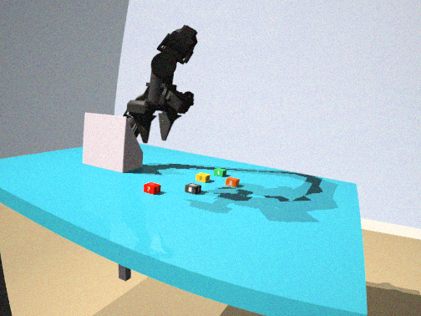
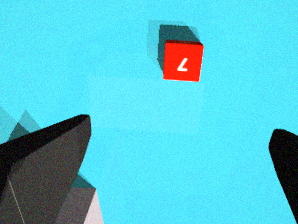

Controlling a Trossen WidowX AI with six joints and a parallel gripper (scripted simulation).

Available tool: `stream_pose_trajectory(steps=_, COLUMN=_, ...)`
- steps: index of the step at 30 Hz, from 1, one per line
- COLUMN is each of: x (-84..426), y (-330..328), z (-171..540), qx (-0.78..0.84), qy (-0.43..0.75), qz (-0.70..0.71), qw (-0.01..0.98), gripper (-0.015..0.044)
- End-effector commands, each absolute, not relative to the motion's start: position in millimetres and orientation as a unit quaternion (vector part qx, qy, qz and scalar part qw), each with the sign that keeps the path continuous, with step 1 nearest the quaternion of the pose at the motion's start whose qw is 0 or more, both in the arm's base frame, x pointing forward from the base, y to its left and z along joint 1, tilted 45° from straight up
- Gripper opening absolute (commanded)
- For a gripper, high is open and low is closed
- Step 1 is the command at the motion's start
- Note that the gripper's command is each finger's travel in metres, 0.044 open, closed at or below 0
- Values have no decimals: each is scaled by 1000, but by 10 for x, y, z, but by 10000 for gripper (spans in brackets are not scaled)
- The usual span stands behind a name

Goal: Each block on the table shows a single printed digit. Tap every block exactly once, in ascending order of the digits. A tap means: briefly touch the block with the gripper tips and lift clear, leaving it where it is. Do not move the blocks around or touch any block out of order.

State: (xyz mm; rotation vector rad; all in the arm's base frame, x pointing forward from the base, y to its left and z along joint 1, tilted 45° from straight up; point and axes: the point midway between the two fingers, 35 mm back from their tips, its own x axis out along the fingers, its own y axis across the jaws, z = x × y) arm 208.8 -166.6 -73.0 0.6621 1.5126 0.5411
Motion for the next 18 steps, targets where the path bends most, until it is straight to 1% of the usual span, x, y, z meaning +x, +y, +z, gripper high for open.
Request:
stream_pose_trajectory(steps=1, x=2090, y=-1656, z=-729, qx=292, qy=662, qz=241, qw=646, gripper=400)
stream_pose_trajectory(steps=8, x=2090, y=-1656, z=-729, qx=292, qy=662, qz=241, qw=646, gripper=400)
stream_pose_trajectory(steps=10, x=2169, y=-1597, z=-641, qx=291, qy=663, qz=238, qw=647, gripper=400)
stream_pose_trajectory(steps=14, x=2544, y=-1170, z=-136, qx=288, qy=665, qz=231, qw=650, gripper=400)
stream_pose_trajectory(steps=18, x=2731, y=-741, z=265, qx=290, qy=663, qz=233, qw=650, gripper=400)
